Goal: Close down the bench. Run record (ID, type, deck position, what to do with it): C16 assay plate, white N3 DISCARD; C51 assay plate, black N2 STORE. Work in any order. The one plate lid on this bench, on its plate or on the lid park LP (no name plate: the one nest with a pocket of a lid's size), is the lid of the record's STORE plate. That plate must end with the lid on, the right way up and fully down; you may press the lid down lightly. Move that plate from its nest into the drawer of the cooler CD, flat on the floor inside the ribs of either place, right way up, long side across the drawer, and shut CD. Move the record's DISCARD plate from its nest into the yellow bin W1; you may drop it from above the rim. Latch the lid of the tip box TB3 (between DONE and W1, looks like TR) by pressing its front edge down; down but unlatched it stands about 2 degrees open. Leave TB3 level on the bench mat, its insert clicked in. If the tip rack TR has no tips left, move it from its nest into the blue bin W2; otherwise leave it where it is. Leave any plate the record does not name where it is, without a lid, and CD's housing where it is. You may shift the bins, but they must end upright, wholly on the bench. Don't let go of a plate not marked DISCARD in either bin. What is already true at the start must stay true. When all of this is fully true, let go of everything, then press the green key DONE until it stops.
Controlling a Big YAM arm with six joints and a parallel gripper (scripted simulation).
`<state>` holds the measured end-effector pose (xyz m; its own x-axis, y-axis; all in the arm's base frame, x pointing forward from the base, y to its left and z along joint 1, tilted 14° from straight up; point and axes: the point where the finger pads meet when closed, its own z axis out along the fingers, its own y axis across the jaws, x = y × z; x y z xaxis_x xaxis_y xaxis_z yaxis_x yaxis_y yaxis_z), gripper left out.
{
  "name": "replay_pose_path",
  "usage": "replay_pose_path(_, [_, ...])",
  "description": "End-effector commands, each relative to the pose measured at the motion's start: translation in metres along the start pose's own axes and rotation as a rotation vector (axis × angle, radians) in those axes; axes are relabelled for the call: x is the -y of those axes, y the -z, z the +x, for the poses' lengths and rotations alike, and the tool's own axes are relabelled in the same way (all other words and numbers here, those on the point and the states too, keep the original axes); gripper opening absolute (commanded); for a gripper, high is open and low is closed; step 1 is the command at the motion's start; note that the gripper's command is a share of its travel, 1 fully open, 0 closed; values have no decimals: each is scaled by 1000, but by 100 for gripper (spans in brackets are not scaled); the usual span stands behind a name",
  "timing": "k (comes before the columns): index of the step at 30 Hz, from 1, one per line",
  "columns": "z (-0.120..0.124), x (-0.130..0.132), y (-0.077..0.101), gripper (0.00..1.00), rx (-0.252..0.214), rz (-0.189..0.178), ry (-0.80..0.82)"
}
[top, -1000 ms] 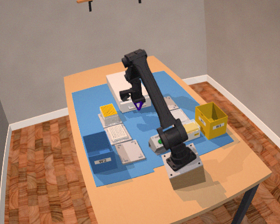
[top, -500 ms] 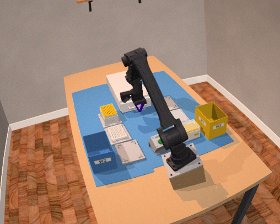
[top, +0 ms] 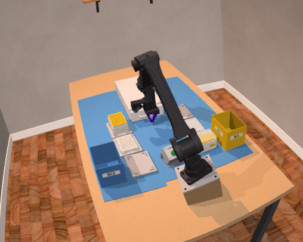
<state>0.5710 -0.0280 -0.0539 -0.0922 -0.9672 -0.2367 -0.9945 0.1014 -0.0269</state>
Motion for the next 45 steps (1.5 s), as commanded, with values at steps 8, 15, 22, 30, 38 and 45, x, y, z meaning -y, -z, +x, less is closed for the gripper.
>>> replay_pose_path(8, [-5,3,26,0,-1,58,13])
replay_pose_path(15, [-4,-5,25,0,-1,60,14])
replay_pose_path(22, [-7,12,40,0,-2,99,23])
replay_pose_path(30, [-5,10,33,0,-1,87,20])
replay_pose_path(38, [-5,10,33,0,-1,87,20])
replay_pose_path(45, [-5,10,33,0,-1,87,20])
